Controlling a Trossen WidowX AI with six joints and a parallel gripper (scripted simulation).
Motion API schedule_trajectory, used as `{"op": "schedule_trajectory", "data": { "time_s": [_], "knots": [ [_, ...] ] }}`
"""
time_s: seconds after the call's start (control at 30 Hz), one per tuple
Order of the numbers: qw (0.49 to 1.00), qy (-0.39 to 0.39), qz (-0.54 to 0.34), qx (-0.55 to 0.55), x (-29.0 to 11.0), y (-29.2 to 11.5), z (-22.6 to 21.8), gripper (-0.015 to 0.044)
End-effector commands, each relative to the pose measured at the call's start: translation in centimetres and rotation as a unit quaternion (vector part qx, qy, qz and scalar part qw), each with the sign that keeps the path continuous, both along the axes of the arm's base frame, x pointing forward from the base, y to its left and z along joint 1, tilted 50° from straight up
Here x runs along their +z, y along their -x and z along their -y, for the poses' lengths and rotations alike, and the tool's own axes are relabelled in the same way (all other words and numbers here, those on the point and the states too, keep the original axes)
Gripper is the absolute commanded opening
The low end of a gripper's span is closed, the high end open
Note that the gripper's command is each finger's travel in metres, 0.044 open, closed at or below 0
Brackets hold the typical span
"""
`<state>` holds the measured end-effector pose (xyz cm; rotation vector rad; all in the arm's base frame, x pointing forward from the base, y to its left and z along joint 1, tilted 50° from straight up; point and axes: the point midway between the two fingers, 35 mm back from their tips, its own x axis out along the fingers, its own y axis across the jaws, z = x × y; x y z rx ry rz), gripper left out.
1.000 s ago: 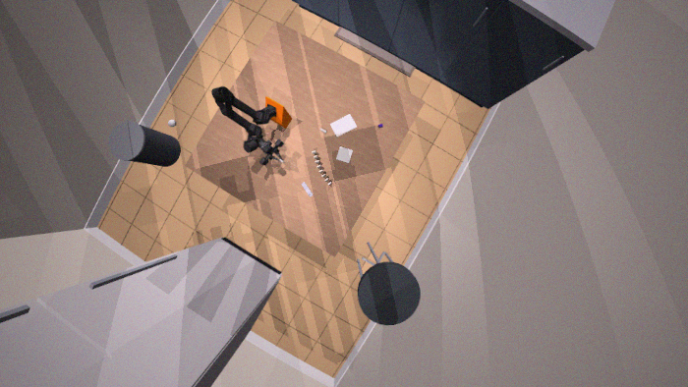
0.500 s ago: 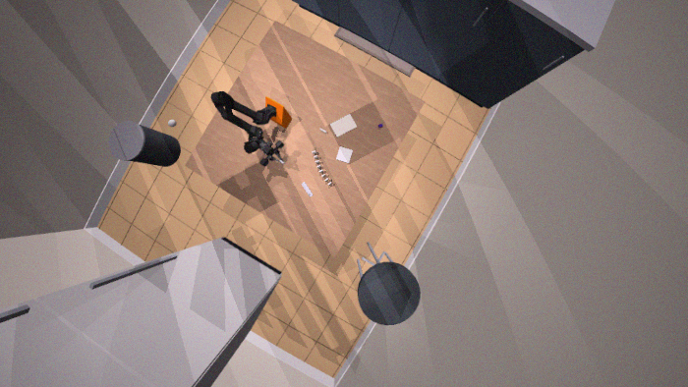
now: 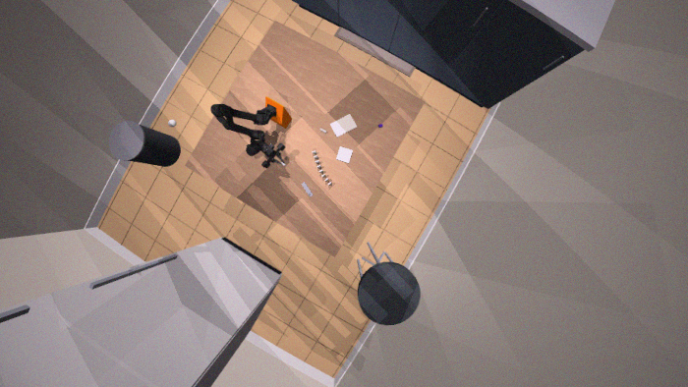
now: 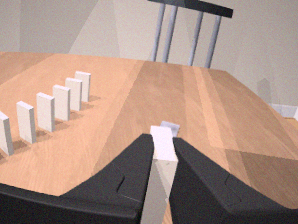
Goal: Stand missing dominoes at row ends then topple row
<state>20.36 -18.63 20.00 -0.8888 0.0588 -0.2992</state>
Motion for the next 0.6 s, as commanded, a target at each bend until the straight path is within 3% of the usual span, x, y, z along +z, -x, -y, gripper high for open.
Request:
{"op": "schedule_trajectory", "data": {
  "time_s": [0.0, 0.57],
  "knots": [
    [1.0, 0.005, -0.003, 0.001, -0.4, -0.1, 0.7, 0.0021],
    [1.0, 0.012, -0.009, 0.0, -2.3, -0.1, 3.1, 0.0021]
  ]
}}
